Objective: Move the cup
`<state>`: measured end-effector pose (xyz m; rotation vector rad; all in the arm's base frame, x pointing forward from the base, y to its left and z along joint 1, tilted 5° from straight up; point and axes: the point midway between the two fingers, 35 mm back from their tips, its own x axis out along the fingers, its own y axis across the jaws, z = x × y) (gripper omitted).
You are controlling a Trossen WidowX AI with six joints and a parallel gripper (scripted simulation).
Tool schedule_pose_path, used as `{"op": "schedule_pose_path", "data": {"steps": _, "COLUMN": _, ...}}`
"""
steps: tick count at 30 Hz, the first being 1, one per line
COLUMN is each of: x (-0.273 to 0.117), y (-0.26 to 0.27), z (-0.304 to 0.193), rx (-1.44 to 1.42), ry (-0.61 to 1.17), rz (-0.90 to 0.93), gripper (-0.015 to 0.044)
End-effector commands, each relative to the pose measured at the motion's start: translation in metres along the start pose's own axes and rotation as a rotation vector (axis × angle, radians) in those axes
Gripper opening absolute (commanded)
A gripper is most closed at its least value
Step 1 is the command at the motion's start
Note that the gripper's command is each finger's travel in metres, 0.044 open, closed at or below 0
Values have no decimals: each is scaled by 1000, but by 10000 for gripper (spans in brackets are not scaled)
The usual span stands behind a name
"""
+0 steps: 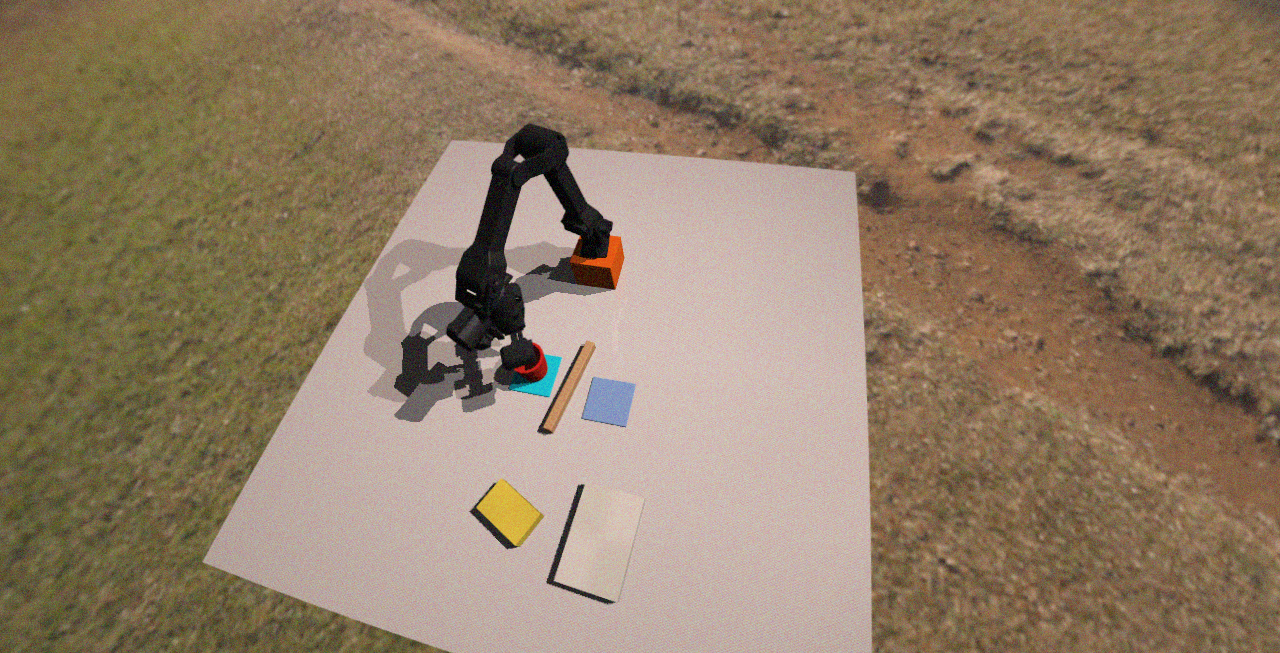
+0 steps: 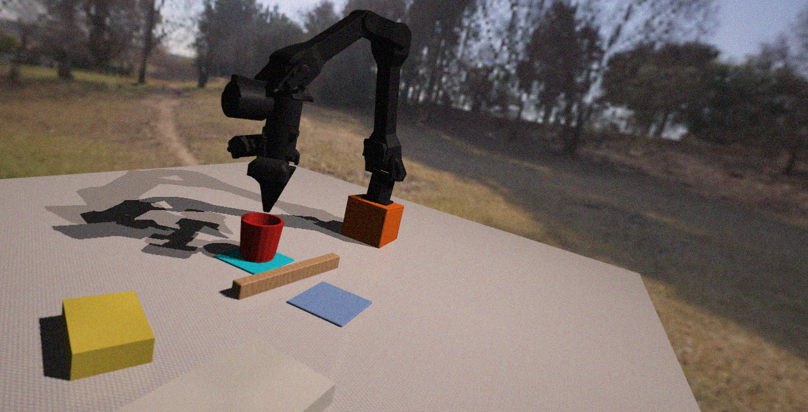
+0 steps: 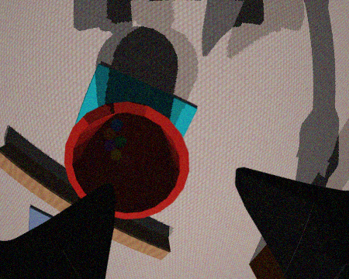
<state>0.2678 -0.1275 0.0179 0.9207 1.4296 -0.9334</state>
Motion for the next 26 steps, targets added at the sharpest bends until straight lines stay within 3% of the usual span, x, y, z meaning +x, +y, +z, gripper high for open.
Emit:
{"op": "schedule_pose_path", "data": {"steps": 1, "x": -4, "y": 0, "z": 0, "rx": 0, "ry": 0, "rz": -1, "gripper": 416}}
{"op": "schedule_pose_path", "data": {"steps": 2, "x": -7, "y": 0, "z": 0, "rx": 0, "ry": 0, "rz": -1, "gripper": 440}}
{"op": "schedule_pose_path", "data": {"steps": 14, "x": -60, "y": -1, "z": -2, "rx": 2, "ry": -6, "rz": 0, "gripper": 440}}
{"op": "schedule_pose_path", "data": {"steps": 26, "x": -59, "y": 0, "z": -3, "rx": -1, "ry": -3, "rz": 2, "gripper": 440}}
